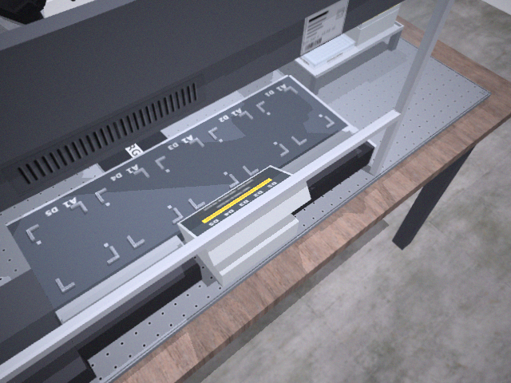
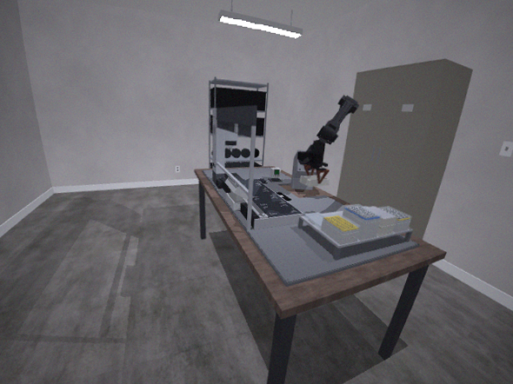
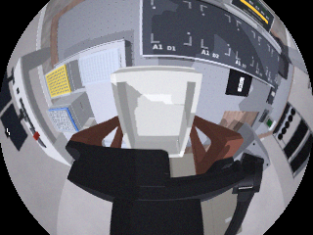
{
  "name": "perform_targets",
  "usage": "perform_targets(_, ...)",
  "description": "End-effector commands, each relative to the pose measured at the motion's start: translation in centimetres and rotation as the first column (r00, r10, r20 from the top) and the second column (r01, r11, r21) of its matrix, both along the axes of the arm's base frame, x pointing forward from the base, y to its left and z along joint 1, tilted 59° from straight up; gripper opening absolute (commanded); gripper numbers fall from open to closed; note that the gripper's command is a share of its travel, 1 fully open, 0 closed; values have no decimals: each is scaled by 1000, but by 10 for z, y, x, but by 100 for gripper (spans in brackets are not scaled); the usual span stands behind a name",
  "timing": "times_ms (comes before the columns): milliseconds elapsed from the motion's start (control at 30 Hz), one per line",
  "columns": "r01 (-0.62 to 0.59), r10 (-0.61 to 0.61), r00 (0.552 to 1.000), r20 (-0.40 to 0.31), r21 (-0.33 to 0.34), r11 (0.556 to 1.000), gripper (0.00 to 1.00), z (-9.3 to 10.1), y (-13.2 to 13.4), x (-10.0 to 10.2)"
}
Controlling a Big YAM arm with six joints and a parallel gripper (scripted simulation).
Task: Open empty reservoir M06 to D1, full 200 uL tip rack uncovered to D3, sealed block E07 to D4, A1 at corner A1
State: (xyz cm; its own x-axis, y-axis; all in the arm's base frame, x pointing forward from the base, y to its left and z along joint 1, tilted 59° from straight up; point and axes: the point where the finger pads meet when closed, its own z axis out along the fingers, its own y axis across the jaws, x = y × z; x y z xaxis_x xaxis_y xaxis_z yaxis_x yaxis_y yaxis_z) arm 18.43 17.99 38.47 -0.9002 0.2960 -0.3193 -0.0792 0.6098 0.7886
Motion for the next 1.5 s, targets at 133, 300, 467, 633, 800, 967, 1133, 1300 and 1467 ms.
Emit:
perform_targets(133,16,-17,1000,27,5,1000,0,-5,-17,-3)
perform_targets(300,16,-17,1000,26,4,1000,0,-11,-21,-3)
perform_targets(467,17,-17,1000,25,3,1000,0,-21,-28,-1)
perform_targets(633,16,-17,997,69,13,1000,0,-3,-31,-1)
perform_targets(800,4,-4,998,62,10,1000,0,-9,-29,-2)
perform_targets(967,6,-7,998,58,13,1000,0,-9,-29,-2)
perform_targets(1133,6,-7,998,58,13,1000,0,-9,-29,-2)
perform_targets(1300,6,-7,998,58,13,1000,0,-9,-29,-2)
perform_targets(1467,6,-7,998,58,13,1000,0,-9,-29,-2)
